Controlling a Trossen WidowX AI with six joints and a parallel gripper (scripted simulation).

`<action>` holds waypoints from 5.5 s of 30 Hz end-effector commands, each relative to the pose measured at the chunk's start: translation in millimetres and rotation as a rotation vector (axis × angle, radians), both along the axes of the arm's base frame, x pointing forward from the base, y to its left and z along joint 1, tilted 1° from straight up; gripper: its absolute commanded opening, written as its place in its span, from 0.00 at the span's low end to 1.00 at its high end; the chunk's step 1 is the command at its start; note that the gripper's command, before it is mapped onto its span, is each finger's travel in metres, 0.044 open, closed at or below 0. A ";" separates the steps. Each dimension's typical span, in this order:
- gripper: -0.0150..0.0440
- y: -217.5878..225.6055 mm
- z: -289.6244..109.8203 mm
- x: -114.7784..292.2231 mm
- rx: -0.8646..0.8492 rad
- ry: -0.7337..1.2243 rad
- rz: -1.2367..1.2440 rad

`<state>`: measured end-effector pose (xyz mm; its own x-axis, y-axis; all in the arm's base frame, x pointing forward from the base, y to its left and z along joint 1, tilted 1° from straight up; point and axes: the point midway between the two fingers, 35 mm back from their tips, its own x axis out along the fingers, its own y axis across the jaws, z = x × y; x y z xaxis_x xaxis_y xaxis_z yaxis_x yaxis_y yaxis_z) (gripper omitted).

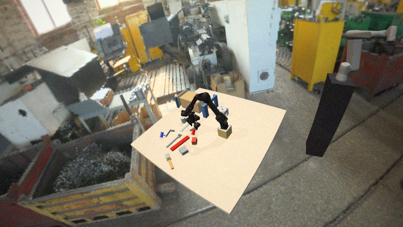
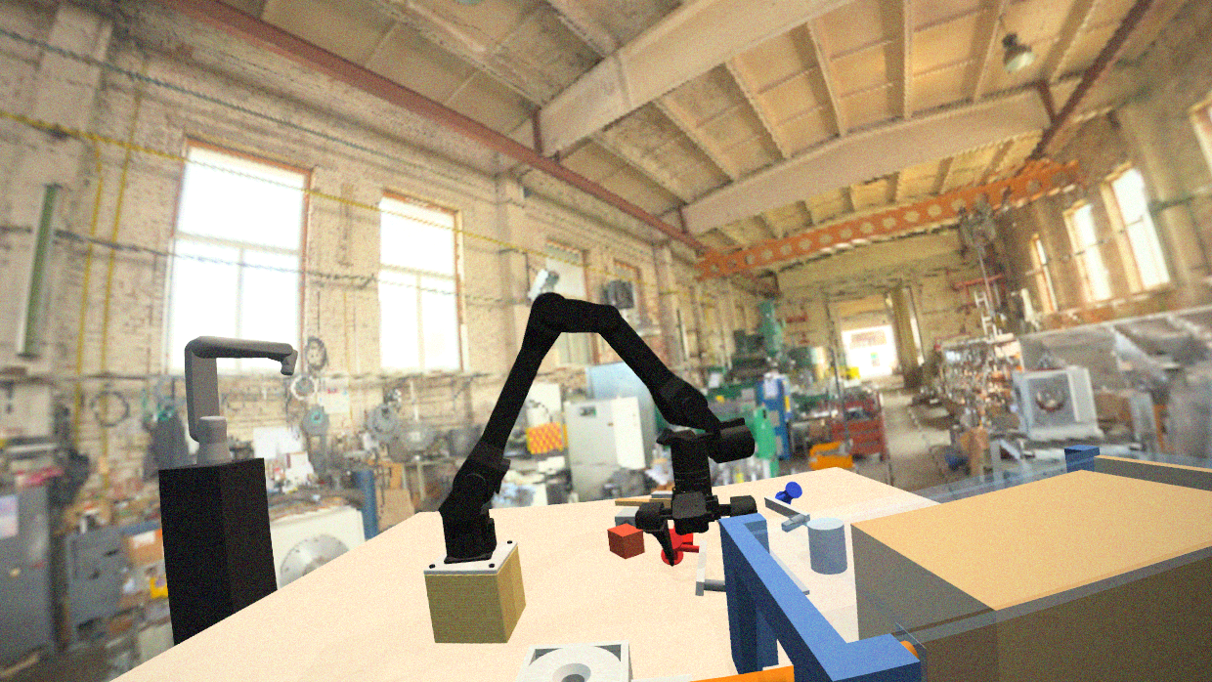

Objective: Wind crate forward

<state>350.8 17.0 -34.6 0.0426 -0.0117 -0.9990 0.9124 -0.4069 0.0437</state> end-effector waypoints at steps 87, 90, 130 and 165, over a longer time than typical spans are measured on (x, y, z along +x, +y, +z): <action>0.25 1.7 76.6 8.5 -0.003 -0.002 0.004; 0.25 2.2 125.8 0.6 -0.003 0.000 0.004; 0.25 -87.8 148.0 -6.4 -0.083 -0.070 0.784; 0.25 -196.4 158.9 -60.9 -0.213 -0.017 1.627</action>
<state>294.9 -173.0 122.2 0.1485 -0.0719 -0.9863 0.4091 0.9125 -0.0049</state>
